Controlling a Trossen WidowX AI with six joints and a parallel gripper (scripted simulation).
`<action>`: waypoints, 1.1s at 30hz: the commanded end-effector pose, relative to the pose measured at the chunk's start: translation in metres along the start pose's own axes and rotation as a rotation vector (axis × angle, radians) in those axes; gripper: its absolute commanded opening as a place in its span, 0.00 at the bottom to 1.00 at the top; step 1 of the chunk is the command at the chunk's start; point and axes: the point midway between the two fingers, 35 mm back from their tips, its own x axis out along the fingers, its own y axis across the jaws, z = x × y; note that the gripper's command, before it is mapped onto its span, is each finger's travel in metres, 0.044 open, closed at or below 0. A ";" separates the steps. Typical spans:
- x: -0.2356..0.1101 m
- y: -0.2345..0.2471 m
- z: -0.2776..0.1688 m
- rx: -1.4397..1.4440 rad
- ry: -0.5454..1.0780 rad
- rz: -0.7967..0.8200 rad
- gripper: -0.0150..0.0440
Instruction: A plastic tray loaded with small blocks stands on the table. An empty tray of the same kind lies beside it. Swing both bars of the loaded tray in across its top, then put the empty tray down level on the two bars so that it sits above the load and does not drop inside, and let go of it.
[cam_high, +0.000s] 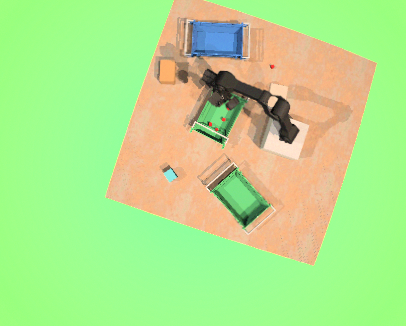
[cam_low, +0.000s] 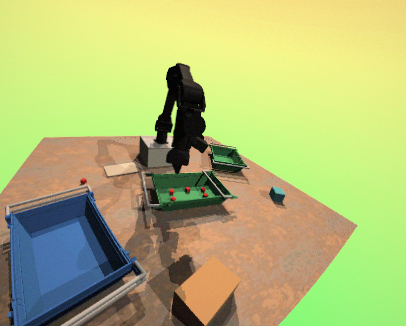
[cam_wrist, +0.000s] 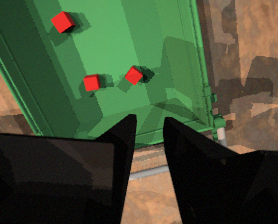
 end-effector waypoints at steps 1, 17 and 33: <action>0.025 -0.009 -0.065 0.711 -0.002 -0.001 0.39; 0.041 -0.008 -0.109 1.197 -0.001 -0.002 0.39; 0.096 -0.008 -0.109 1.197 -0.001 -0.002 0.39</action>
